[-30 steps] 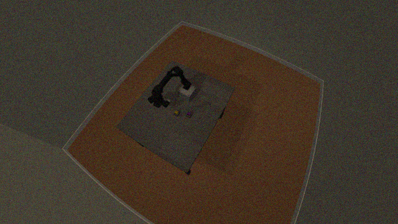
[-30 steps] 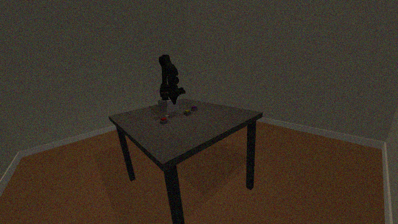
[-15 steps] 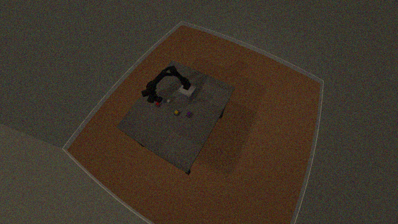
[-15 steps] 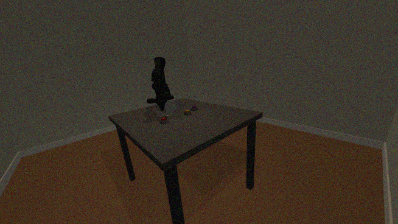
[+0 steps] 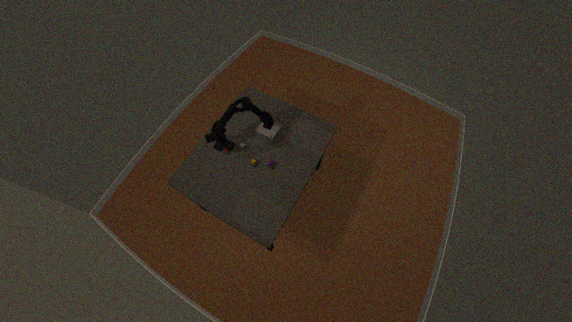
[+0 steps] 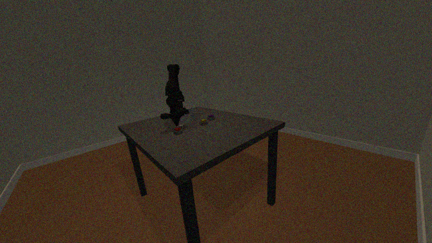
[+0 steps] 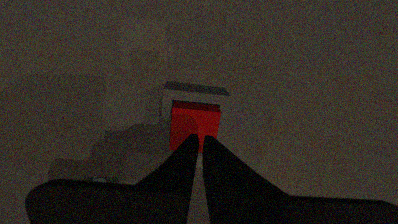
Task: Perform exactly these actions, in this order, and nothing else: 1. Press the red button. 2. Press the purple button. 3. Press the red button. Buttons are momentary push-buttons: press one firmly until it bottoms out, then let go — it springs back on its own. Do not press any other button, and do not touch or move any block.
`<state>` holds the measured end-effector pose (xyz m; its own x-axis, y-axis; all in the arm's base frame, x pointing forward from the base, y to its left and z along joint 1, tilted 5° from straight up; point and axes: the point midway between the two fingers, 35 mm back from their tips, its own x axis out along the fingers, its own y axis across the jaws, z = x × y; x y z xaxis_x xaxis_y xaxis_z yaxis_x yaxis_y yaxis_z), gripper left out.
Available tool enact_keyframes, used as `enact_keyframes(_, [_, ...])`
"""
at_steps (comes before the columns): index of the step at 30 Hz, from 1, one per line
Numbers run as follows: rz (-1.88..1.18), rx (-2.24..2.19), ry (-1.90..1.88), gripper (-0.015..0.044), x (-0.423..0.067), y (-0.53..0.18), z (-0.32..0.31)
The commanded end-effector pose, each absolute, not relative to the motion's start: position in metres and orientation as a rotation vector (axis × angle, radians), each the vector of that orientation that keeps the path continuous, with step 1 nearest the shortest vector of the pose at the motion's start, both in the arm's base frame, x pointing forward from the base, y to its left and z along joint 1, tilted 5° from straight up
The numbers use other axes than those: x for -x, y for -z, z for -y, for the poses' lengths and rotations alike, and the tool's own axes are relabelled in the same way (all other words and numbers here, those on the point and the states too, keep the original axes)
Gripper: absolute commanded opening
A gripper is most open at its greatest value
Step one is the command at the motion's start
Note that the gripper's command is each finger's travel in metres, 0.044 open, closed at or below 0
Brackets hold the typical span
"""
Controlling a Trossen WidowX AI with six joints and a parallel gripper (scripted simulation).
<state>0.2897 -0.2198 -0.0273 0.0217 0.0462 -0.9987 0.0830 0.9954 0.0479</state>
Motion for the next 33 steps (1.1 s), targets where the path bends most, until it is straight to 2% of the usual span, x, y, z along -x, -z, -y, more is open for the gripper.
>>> enact_keyframes(1, [-1.562,-0.103,0.019,0.002,-0.287,0.038,0.217])
enact_keyframes(33, [-1.562,-0.104,0.019,0.002,-0.286,0.056,0.216])
